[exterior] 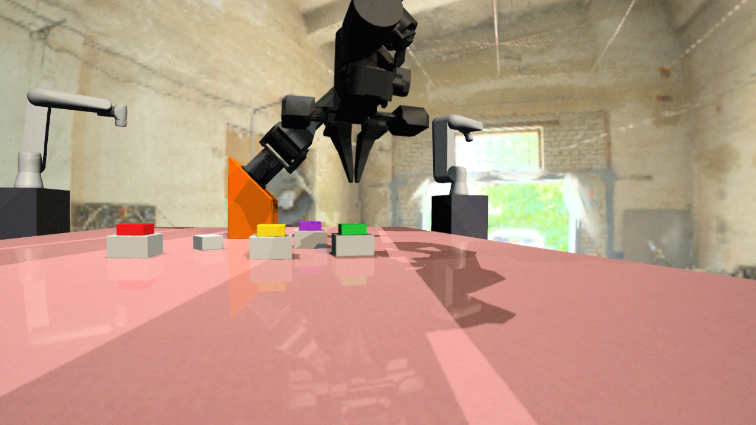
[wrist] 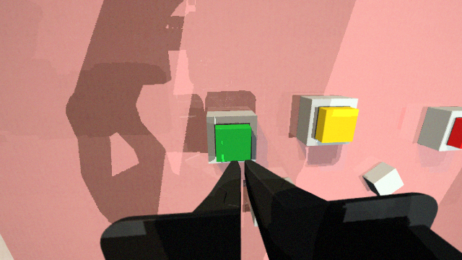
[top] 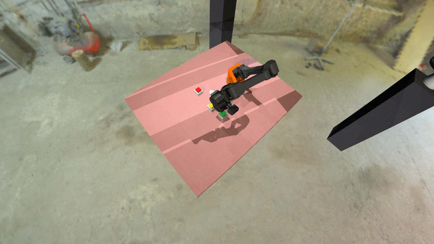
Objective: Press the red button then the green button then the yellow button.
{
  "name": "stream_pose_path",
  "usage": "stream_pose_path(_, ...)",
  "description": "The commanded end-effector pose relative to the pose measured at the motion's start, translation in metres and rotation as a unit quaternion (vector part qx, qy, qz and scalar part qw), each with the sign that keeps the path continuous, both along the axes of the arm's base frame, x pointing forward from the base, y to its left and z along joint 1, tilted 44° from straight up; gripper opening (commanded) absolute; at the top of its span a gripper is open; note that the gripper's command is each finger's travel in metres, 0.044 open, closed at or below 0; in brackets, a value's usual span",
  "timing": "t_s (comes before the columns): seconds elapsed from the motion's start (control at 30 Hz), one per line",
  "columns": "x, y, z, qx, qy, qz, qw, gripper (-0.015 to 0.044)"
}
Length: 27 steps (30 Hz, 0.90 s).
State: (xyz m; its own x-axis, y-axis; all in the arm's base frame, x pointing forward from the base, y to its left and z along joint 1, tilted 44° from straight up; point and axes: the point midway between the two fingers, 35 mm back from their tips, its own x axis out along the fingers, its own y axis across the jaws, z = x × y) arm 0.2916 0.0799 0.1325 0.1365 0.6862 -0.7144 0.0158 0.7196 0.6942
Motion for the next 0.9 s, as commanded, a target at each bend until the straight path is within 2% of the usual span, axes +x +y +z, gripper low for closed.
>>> stream_pose_path(0.0, -0.003, 0.019, -0.021, 0.004, 0.012, 0.001, 1.000, 0.0020)
stream_pose_path(0.87, 0.001, 0.043, -0.045, 0.004, 0.012, 0.001, 1.000, 0.0020)
